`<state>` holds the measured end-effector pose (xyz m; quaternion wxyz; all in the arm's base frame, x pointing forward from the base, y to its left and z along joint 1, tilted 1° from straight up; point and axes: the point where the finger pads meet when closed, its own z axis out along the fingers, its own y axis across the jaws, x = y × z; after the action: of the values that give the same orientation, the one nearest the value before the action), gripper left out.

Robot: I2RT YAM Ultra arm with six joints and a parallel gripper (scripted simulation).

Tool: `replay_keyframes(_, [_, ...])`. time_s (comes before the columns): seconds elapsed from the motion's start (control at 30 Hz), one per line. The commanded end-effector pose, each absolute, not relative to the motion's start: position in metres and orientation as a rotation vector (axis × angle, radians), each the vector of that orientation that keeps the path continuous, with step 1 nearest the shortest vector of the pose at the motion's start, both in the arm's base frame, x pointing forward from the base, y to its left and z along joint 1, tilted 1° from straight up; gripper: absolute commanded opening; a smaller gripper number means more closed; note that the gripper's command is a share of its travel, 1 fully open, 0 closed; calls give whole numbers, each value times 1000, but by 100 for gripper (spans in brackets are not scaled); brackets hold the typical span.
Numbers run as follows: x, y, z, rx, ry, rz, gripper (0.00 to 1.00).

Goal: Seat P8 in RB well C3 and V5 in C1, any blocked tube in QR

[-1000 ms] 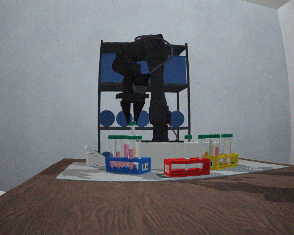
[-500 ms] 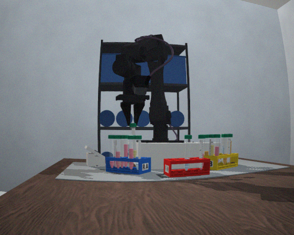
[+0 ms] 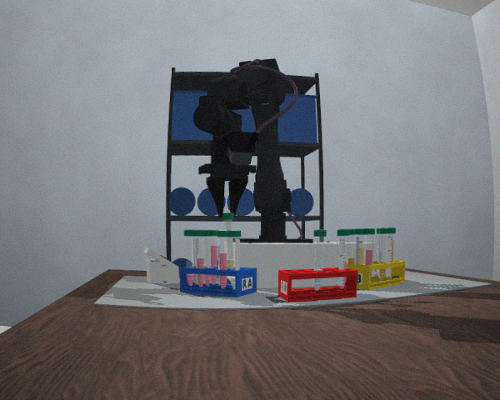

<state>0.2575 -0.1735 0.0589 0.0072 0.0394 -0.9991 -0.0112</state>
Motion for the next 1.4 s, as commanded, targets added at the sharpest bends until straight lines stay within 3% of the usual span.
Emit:
replay_keyframes(0.0, [258, -171, 50, 124, -3115, -46, 0])
replay_keyframes(1.37, [260, -165, 37, 132, -3120, -56, 0])
